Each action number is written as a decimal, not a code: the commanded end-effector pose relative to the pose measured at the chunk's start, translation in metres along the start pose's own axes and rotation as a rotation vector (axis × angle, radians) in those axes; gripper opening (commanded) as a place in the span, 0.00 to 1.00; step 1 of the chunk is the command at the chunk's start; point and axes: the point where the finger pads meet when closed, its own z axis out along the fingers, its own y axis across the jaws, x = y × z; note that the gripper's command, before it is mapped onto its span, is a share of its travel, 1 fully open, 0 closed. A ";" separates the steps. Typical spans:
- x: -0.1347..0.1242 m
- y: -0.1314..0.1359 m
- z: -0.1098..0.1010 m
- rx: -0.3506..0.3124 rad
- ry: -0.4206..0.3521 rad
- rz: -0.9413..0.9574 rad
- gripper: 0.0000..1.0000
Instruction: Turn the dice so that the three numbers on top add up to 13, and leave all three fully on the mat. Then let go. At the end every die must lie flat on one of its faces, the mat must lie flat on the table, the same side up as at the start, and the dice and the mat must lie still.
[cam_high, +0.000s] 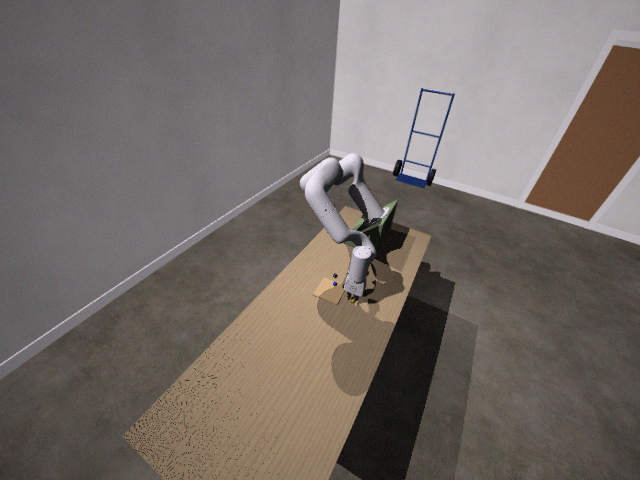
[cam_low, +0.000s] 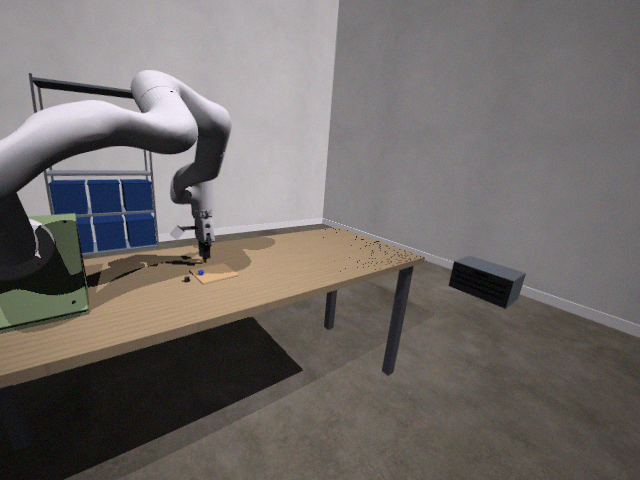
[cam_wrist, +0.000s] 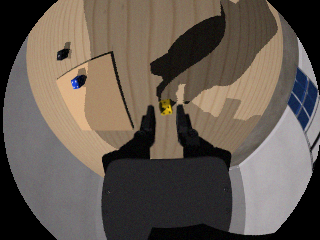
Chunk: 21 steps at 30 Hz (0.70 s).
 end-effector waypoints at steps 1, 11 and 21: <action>-0.001 0.000 -0.001 0.000 -0.002 0.001 0.31; -0.001 0.000 0.004 0.000 -0.002 0.001 0.31; -0.001 0.000 0.014 0.000 -0.002 0.001 0.31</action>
